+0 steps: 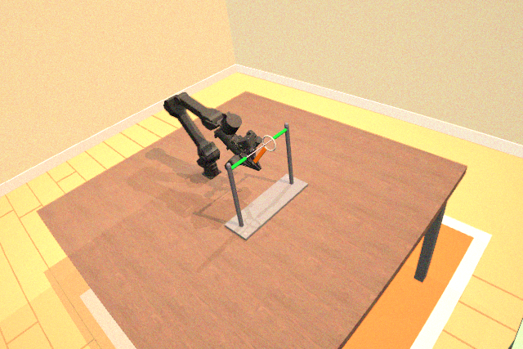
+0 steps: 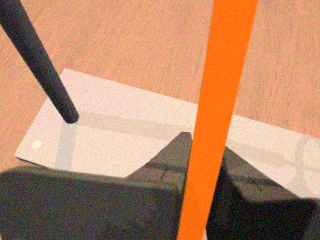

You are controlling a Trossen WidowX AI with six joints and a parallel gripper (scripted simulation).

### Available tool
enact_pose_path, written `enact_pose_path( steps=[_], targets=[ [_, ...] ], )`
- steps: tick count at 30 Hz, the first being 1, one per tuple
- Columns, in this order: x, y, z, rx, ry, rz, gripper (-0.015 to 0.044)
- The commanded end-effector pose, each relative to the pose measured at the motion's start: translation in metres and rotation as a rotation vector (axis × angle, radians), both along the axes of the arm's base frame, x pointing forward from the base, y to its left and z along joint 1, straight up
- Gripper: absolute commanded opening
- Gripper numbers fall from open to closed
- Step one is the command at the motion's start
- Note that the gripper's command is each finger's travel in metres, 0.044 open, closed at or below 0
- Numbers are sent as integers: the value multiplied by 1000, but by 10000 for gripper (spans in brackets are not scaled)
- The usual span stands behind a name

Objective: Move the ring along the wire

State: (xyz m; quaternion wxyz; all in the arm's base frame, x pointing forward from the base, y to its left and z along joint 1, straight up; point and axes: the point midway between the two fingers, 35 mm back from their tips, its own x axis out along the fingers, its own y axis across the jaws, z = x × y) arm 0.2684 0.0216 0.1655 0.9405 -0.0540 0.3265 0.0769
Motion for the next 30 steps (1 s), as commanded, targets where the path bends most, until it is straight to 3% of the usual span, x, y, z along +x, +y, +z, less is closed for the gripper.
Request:
enact_pose_path(
  steps=[1, 30],
  targets=[
    [6, 10, -4, 45, -73, -25, -150],
    [6, 50, -5, 126, -100, -69, -150]
  ],
)
